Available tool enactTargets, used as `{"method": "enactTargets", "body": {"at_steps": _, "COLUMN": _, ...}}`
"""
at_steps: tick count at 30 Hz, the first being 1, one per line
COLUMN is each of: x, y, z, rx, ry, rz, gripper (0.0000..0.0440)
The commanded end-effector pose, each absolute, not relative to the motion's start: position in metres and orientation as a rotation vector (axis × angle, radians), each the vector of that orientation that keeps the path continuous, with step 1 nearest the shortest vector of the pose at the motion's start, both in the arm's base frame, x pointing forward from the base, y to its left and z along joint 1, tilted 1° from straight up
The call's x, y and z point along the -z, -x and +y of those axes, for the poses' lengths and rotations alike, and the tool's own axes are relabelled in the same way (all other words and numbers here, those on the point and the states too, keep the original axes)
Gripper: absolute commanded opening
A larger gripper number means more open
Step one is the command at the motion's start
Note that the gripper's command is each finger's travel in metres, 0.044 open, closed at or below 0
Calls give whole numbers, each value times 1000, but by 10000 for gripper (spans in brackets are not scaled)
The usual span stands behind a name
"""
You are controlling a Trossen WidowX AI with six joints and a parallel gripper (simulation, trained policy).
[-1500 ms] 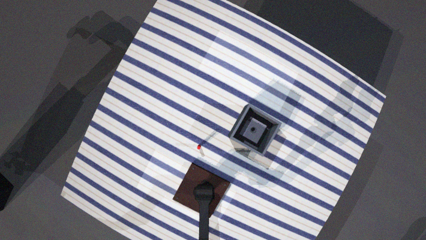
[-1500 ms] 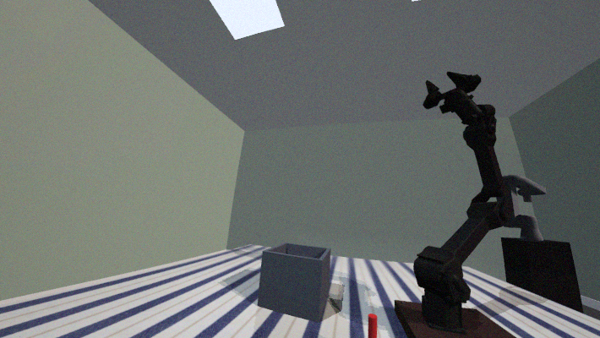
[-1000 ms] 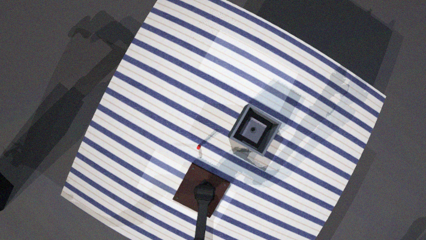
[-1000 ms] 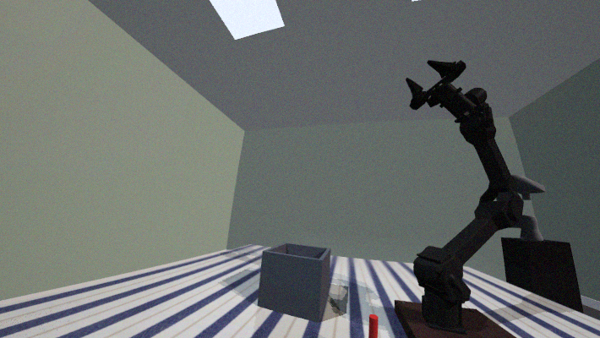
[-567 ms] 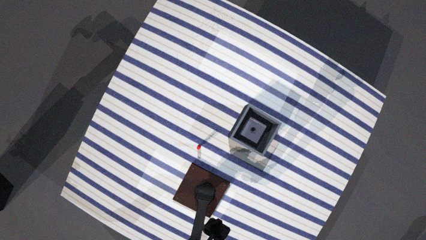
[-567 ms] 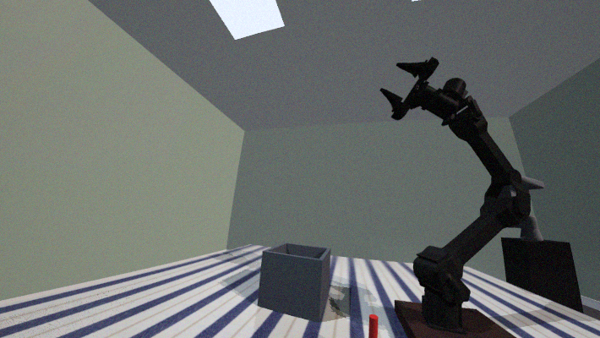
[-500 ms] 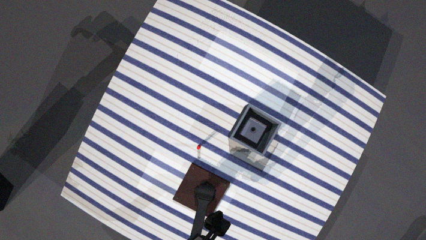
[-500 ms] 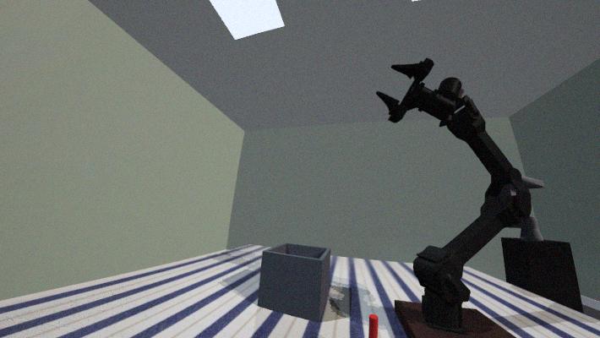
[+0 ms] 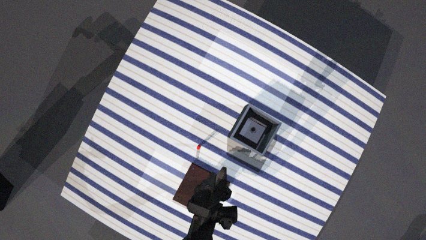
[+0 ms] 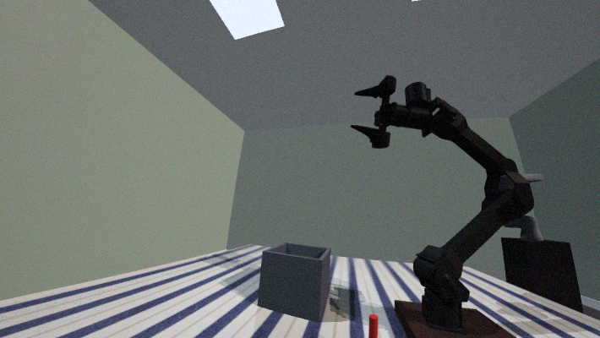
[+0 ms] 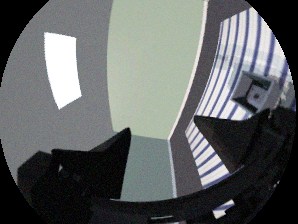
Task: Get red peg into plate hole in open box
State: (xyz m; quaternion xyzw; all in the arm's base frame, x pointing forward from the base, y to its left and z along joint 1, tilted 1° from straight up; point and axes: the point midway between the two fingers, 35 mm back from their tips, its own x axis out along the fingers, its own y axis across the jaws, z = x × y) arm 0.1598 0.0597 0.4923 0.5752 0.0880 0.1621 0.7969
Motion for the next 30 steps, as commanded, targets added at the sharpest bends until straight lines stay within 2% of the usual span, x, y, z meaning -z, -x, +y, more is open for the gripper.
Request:
{"method": "enactTargets", "body": {"at_steps": 1, "x": -466, "y": -174, "z": 65, "rx": -292, "ry": -1248, "rz": 290, "gripper": 428}}
{"method": "enactTargets", "body": {"at_steps": 15, "x": -368, "y": -206, "z": 75, "rx": -57, "ry": -1301, "rz": 646, "gripper": 432}}
{"method": "enactTargets", "body": {"at_steps": 30, "x": -281, "y": -209, "z": 81, "rx": 194, "ry": -1376, "rz": 982, "gripper": 437}}
